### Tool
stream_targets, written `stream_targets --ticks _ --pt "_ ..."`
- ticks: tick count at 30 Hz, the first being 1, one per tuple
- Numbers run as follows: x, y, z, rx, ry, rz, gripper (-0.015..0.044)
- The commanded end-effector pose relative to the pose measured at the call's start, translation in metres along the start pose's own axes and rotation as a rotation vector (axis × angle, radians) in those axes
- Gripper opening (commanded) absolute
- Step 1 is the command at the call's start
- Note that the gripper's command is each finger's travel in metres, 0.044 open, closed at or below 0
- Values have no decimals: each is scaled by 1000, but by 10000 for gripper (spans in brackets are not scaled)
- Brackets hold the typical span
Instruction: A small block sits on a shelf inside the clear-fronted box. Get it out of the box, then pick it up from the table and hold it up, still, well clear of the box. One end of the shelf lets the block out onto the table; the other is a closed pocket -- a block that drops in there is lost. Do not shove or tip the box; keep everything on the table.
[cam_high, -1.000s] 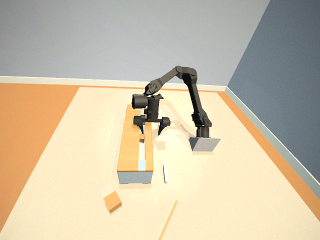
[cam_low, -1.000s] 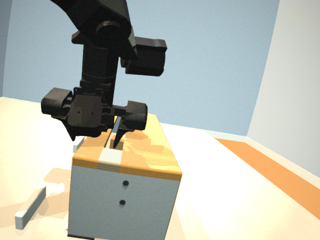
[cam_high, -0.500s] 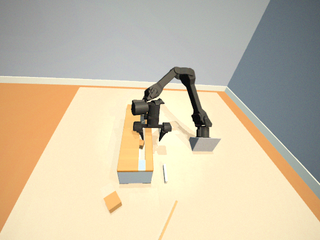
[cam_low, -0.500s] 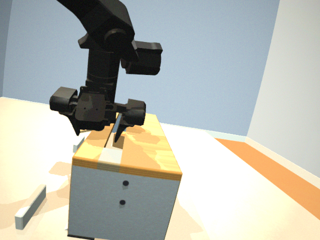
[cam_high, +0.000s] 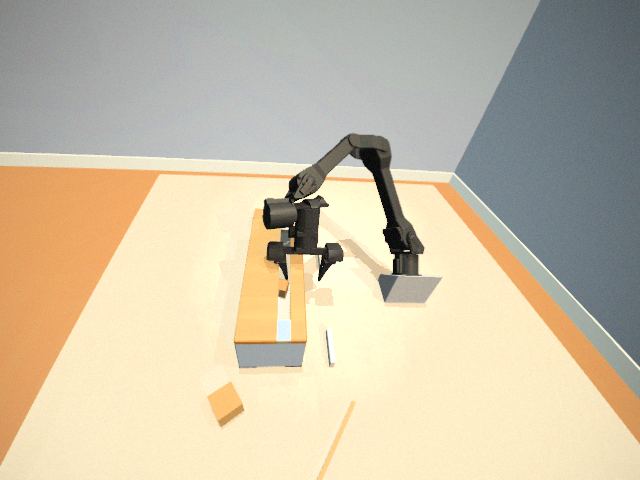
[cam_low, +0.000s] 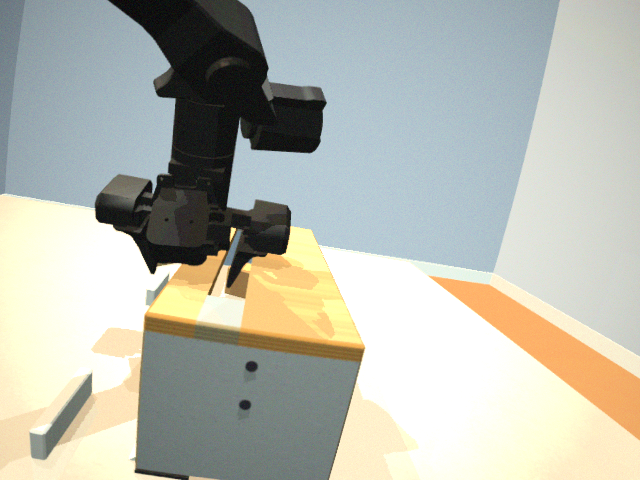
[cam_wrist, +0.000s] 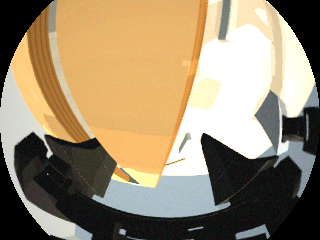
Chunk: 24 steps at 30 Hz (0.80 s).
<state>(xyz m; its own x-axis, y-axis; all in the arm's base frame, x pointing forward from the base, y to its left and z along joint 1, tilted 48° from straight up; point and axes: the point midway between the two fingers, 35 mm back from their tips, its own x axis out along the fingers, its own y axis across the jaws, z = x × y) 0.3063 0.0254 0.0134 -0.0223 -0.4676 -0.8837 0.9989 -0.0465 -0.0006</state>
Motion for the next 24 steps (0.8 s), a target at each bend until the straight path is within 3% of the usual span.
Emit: stream_targets --ticks 1,24 --pt "1 0 -4 -1 -2 3 400" --pt "9 0 -25 0 -1 3 400"
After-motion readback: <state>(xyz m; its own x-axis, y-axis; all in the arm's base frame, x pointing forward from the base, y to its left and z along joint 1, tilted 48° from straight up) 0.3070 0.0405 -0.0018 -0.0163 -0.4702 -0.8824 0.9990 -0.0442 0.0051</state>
